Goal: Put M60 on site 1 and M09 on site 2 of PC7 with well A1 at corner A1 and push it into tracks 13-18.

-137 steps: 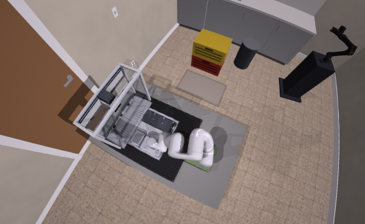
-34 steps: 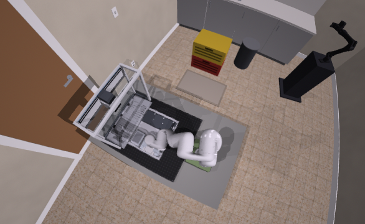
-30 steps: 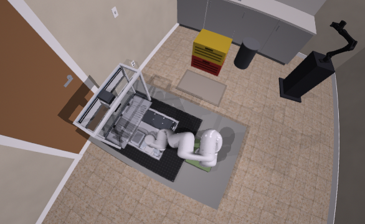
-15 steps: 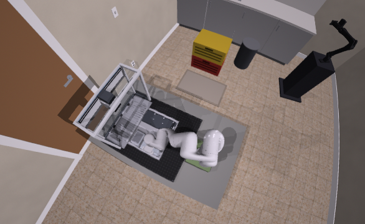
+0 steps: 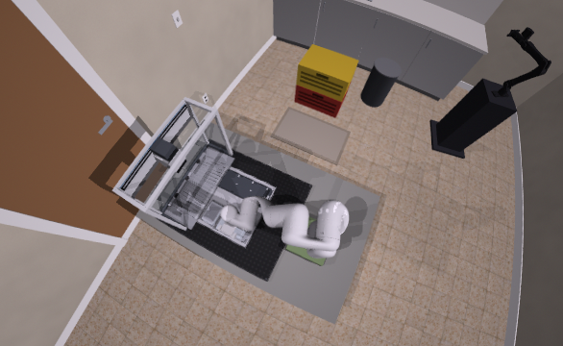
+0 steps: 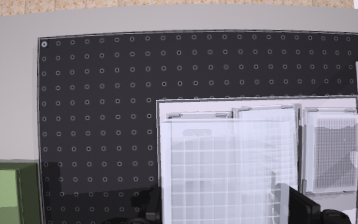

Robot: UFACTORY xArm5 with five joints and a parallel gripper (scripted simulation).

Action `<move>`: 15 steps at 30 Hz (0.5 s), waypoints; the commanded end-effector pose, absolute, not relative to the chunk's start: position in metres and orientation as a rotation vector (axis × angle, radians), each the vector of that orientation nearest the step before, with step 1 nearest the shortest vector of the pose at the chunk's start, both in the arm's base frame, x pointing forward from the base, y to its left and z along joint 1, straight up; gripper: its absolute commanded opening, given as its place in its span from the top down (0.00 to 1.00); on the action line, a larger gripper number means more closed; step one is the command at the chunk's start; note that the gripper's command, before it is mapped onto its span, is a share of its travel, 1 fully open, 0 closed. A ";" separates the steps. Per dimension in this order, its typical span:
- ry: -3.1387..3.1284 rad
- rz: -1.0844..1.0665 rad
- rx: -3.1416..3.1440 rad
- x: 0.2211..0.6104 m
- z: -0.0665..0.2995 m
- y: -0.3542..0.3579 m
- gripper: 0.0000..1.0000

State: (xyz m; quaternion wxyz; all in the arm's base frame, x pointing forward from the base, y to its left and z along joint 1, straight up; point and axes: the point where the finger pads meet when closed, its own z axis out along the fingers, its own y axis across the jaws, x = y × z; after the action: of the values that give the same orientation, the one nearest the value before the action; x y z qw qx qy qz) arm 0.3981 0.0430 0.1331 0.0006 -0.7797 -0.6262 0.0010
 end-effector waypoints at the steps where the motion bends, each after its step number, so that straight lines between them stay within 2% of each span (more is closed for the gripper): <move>1: -1.965 -0.003 -2.447 0.399 0.138 0.043 1.00; 8: -1.965 -0.003 -2.447 0.399 0.138 0.043 1.00; 15: -1.995 -0.003 -2.423 0.408 0.137 0.014 1.00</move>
State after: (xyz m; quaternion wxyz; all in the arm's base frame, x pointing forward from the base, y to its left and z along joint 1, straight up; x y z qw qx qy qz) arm 0.4038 0.0216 0.1362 0.0010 -0.7726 -0.6348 0.0014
